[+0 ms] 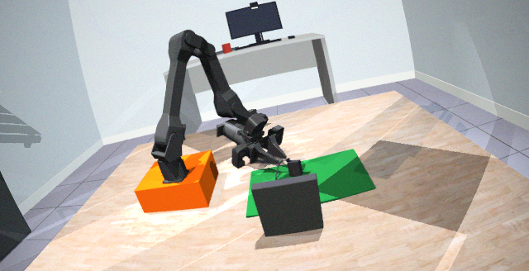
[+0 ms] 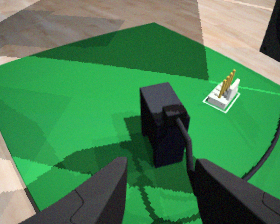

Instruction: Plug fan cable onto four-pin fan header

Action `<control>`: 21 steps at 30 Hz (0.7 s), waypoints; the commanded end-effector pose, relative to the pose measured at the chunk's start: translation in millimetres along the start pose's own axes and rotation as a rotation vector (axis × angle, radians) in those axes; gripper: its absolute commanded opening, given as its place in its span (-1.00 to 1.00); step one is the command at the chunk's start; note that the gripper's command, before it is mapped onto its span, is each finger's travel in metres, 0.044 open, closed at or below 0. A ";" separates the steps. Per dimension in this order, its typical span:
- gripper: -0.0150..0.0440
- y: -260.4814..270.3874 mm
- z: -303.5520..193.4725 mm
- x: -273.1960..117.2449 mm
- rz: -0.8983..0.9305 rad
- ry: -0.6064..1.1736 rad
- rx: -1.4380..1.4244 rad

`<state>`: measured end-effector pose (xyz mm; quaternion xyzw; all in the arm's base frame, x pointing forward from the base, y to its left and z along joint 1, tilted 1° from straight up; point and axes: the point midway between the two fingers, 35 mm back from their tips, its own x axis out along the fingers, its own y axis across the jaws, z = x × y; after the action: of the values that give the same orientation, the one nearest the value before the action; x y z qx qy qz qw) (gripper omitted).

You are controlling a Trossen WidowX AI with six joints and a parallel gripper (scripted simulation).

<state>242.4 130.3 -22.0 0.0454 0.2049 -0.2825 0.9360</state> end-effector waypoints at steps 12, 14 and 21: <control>-0.02 0.9 8.2 -38.5 -0.001 0.005 0.012; -0.02 0.3 10.2 -43.9 -0.002 0.002 0.012; -0.02 -2.6 19.0 -62.9 -0.005 -0.014 0.014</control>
<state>205.0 152.4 13.4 0.0432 0.1994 -0.2855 0.9364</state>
